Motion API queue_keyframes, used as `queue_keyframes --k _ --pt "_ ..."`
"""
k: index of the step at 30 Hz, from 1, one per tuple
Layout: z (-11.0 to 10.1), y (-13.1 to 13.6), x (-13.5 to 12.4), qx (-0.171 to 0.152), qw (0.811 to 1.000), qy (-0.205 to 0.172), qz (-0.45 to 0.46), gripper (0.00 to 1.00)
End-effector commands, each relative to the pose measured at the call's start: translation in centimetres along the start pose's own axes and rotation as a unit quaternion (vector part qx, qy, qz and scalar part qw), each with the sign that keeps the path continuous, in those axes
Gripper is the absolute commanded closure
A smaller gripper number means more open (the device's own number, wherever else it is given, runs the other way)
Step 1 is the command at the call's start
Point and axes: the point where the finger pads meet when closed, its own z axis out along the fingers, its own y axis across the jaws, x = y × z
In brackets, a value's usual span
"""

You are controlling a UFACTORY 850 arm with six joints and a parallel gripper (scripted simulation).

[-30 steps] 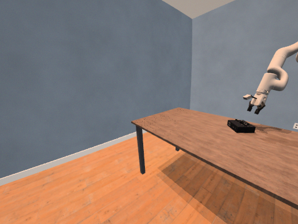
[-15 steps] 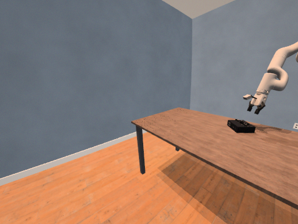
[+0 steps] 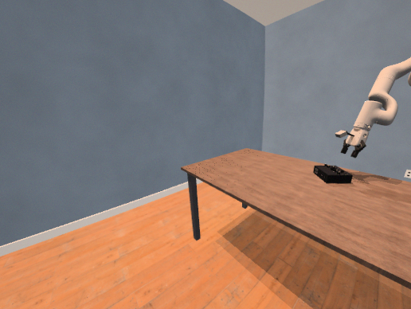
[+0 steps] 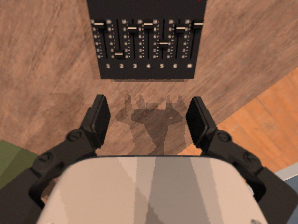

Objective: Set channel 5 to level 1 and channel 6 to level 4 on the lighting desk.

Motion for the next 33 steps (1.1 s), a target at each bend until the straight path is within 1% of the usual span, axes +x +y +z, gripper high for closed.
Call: queue_keyframes --k 1,5,9,14,18,20,23,25,29,33 --pt "0.0 0.0 0.1 -0.001 1.0 0.0 -0.003 0.0" --pt "0.0 0.1 0.1 -0.001 1.0 0.0 -0.009 0.0" --pt "0.0 0.2 0.4 -0.003 0.999 -0.004 -0.037 0.0" --pt "0.0 0.5 1.0 -0.007 0.994 -0.013 -0.11 0.0" --pt "0.1 0.8 1.7 -0.008 0.98 -0.025 -0.199 0.0" --pt "0.1 0.8 1.7 -0.008 0.98 -0.025 -0.199 0.0" --pt "0.1 1.1 2.3 -0.008 0.959 -0.036 -0.28 0.0" --pt "0.1 1.2 2.8 -0.005 0.94 -0.045 -0.339 0.0" --pt "0.1 1.4 3.8 0.001 0.895 -0.057 -0.442 0.0" --pt "0.0 1.3 4.8 0.007 0.842 -0.066 -0.535 0.0"
